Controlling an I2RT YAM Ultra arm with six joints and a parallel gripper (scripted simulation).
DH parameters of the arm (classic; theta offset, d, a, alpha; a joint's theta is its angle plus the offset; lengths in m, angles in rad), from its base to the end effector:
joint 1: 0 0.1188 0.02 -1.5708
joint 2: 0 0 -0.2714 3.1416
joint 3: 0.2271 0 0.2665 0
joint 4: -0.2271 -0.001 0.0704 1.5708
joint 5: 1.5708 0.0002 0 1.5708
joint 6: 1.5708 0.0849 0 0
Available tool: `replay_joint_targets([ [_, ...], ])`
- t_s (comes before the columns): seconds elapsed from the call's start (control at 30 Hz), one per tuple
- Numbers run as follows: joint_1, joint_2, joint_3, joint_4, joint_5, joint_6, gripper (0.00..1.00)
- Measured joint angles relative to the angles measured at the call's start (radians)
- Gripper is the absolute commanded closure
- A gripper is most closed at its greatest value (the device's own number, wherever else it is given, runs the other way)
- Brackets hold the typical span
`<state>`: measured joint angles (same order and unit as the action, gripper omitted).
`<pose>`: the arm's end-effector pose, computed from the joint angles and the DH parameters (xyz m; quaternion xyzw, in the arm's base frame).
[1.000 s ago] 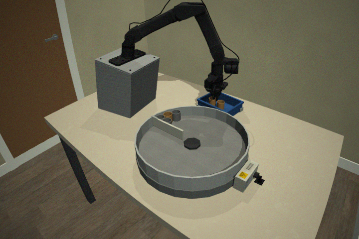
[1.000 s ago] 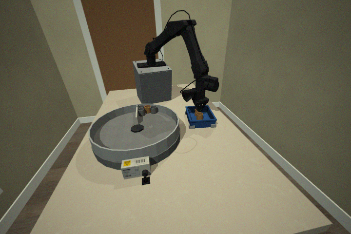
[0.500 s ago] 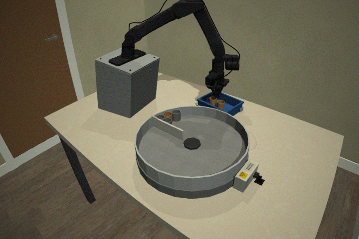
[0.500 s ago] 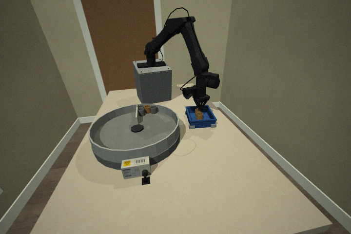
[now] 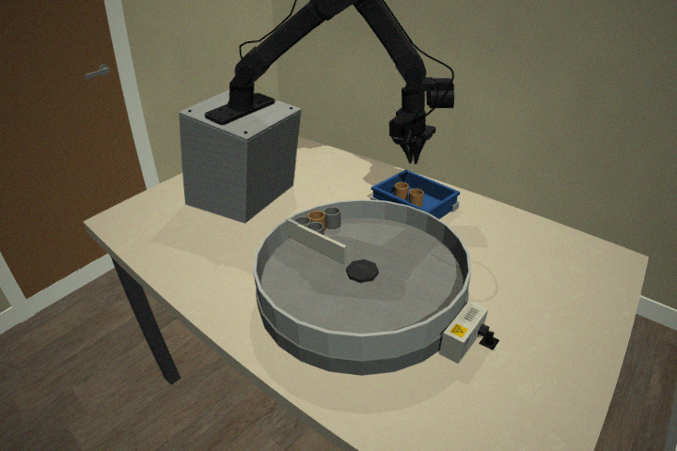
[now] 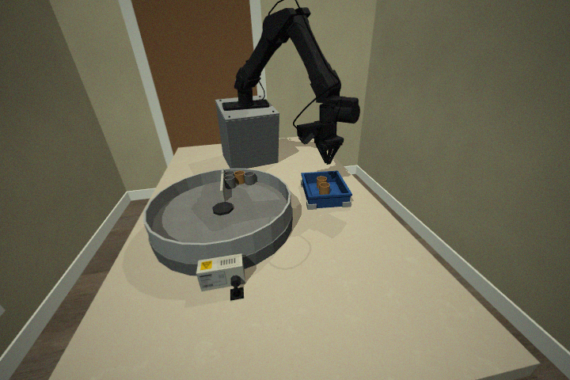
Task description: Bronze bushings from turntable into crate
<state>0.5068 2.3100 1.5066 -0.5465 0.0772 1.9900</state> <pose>0.4049 0.2185 0.0228 0.6740 0.7295 0.0923 0.0713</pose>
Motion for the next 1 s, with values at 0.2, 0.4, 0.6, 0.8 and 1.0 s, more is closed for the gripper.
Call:
replay_joint_targets([
  [0.2,0.001,-0.027,0.0,-0.042,0.0,0.003,0.86],
  [0.4,0.002,-0.035,-0.001,-0.058,0.0,0.003,0.86],
  [0.6,0.002,-0.035,0.0,-0.065,0.0,0.003,0.86],
  [0.8,0.002,-0.035,0.0,-0.066,0.0,0.003,0.86],
  [1.0,0.002,-0.035,0.0,-0.066,0.0,0.003,0.86],
])
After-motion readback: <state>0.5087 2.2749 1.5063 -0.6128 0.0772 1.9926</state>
